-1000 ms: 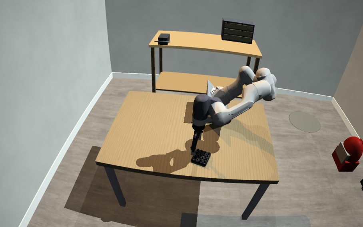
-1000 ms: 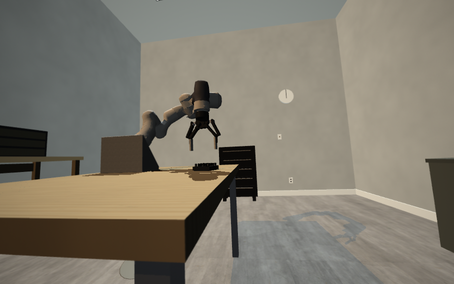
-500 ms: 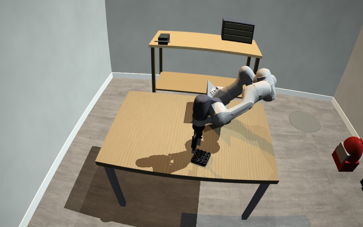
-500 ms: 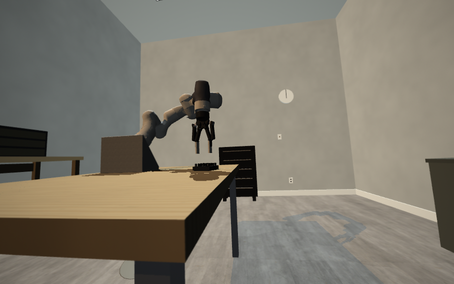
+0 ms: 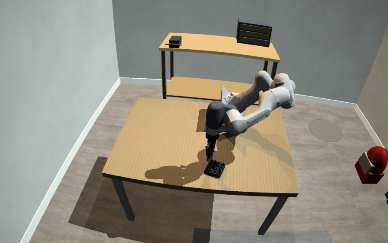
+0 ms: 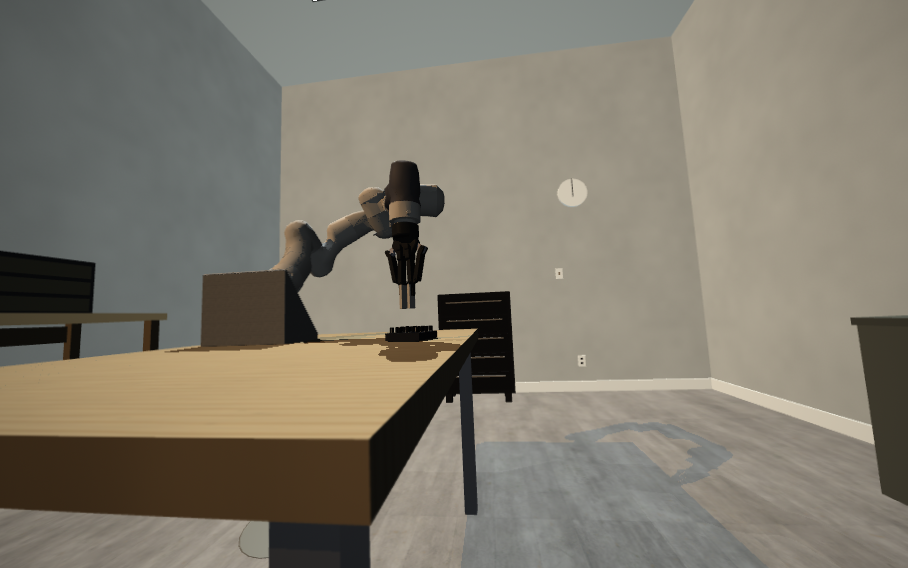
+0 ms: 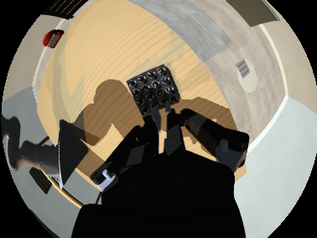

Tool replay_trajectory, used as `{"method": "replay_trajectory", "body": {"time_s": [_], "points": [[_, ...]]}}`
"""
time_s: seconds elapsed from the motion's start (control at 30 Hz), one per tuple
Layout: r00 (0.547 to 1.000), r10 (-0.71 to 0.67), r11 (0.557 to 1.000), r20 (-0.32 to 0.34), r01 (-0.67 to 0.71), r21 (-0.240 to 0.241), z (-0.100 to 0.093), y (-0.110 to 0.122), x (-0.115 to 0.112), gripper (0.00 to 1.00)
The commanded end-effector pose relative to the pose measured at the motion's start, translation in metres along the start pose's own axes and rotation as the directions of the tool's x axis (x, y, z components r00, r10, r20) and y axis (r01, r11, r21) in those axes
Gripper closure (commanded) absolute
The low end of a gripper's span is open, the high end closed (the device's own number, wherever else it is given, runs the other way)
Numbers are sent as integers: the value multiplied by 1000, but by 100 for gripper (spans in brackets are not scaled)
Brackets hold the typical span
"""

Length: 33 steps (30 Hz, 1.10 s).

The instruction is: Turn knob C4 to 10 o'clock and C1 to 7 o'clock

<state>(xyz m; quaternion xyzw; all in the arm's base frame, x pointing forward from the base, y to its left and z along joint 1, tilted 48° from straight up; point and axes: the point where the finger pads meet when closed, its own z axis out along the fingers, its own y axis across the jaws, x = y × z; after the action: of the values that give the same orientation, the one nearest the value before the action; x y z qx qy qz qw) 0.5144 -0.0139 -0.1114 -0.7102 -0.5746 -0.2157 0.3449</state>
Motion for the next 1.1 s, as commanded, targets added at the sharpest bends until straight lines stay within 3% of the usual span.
{"method": "replay_trajectory", "body": {"time_s": [0.0, 1.07], "points": [[1000, 10, 1000, -2, -10, 1, 1, 0, 0, 88], [1000, 10, 1000, -2, -10, 1, 12, 0, 0, 88]]}}
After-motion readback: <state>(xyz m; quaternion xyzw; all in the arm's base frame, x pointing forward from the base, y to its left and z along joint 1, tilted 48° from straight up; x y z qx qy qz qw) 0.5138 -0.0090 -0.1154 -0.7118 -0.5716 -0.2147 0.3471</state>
